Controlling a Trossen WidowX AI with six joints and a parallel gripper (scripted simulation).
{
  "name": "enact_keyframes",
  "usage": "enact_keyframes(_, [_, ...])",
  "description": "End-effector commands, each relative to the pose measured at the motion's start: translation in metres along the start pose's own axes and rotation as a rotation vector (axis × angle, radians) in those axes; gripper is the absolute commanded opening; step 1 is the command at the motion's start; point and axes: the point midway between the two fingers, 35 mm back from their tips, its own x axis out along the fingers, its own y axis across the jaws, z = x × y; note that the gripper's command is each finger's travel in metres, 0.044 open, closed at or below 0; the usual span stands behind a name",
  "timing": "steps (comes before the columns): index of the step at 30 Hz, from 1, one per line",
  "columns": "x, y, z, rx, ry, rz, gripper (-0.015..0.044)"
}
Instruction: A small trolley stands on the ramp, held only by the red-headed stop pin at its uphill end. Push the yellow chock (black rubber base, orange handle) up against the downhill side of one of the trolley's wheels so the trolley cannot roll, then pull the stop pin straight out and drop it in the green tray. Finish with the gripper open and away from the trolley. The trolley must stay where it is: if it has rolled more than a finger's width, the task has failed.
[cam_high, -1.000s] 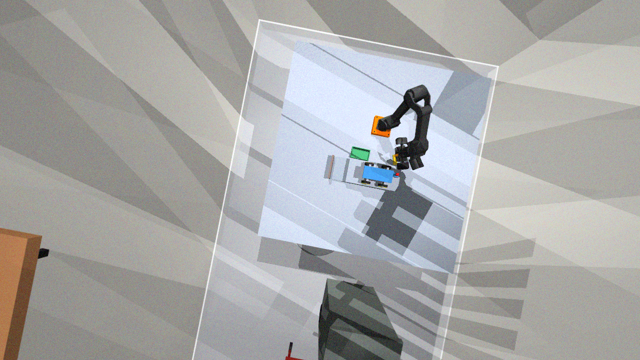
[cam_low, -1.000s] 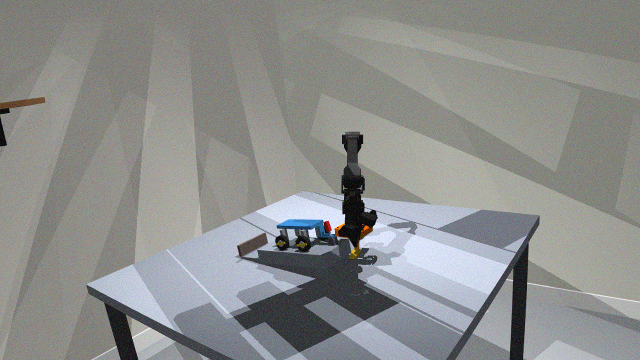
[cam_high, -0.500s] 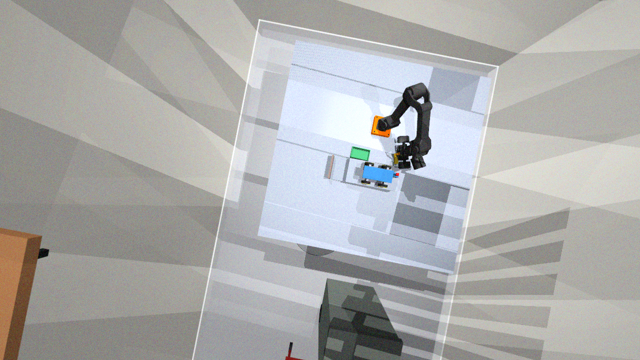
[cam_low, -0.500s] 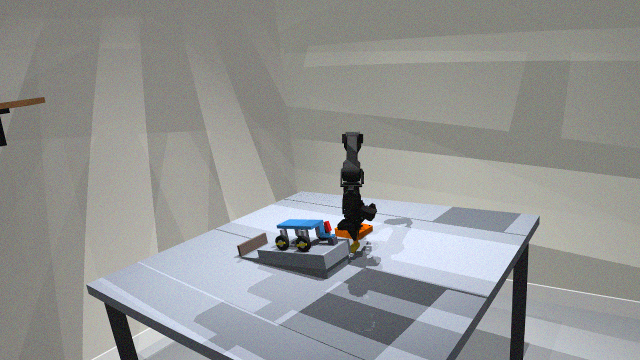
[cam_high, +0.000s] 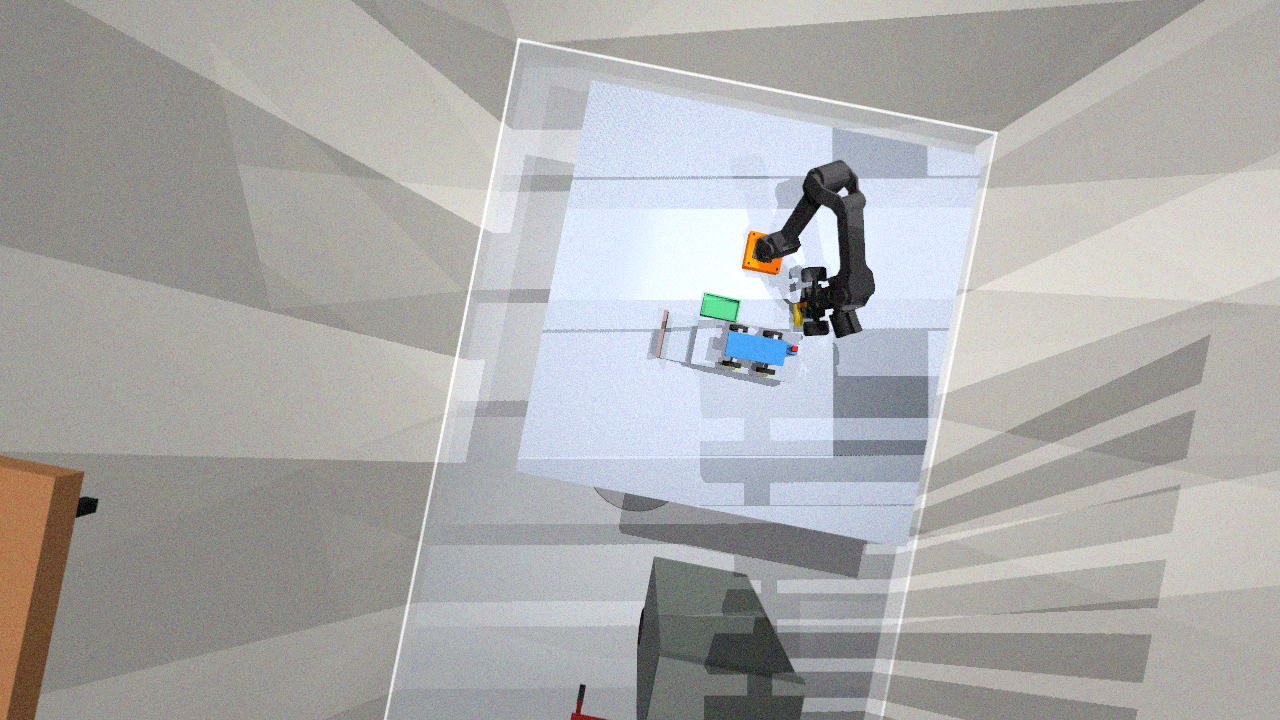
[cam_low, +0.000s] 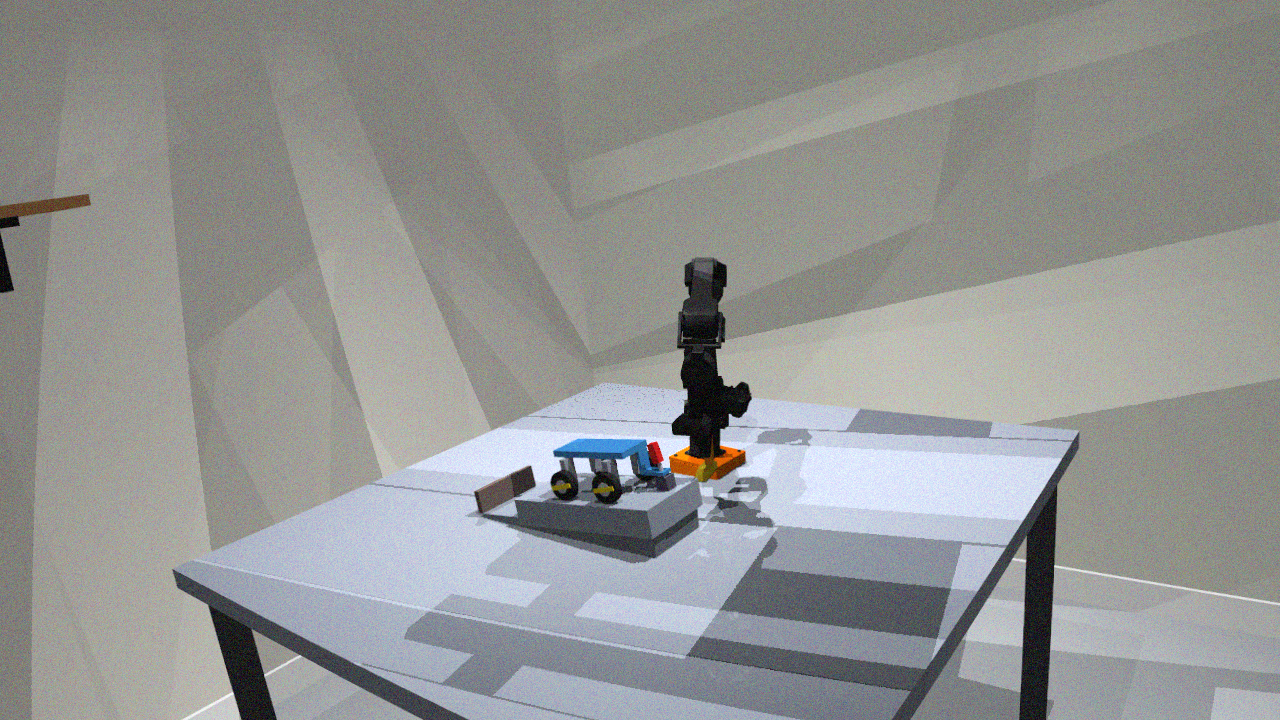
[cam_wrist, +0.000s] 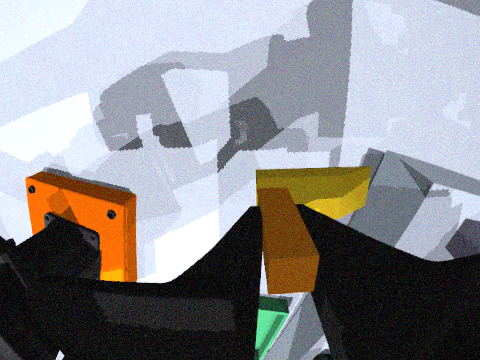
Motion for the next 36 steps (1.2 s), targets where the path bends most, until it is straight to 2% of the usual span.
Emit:
enact_keyframes(1, [-0.015,-0.001,0.001,-0.005,-0.007,-0.013,0.0000])
enact_keyframes(20, [-0.074,-0.003,0.003,-0.005,-0.007,-0.013,0.0000])
enact_keyframes(27, [-0.076,-0.003,0.003,0.000,-0.007,-0.013,0.0000])
enact_keyframes(36, [-0.076,-0.003,0.003,0.277,-0.009,-0.012,0.0000])
